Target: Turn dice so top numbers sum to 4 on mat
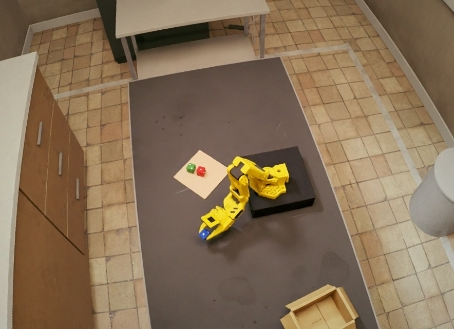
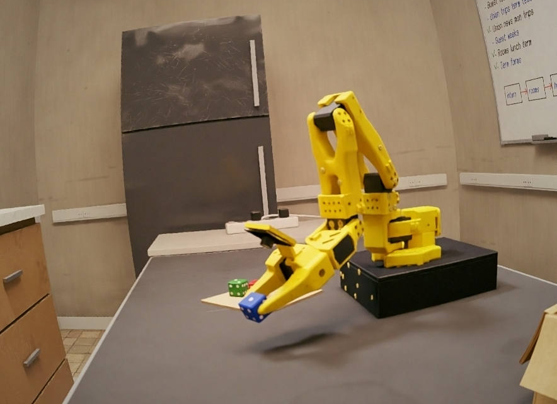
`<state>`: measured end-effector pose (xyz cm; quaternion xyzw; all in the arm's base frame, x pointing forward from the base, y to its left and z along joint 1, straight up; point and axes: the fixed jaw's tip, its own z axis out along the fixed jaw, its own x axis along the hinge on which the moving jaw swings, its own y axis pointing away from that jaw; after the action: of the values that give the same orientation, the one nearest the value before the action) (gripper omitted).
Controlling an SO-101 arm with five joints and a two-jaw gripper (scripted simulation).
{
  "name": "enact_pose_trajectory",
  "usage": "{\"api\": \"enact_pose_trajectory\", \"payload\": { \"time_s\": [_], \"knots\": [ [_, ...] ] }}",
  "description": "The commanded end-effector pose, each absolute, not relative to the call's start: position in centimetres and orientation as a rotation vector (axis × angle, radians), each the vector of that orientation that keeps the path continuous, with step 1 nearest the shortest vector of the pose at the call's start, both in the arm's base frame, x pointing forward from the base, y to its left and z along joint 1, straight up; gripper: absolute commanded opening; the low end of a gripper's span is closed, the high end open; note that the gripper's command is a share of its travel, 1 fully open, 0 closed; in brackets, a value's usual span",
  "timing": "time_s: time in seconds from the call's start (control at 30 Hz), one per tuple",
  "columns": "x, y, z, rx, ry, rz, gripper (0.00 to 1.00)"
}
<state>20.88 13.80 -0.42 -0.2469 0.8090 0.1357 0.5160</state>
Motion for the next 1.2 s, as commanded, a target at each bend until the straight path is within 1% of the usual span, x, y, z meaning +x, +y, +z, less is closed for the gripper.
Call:
{"api": "enact_pose_trajectory", "payload": {
  "time_s": [0.0, 1.17],
  "knots": [
    [20.57, 13.83, -0.41, -0.566, 1.92, 0.354, 0.0],
    [20.6, 13.87, -0.26, -0.54, 1.917, 0.372, 0.0]
  ]
}}
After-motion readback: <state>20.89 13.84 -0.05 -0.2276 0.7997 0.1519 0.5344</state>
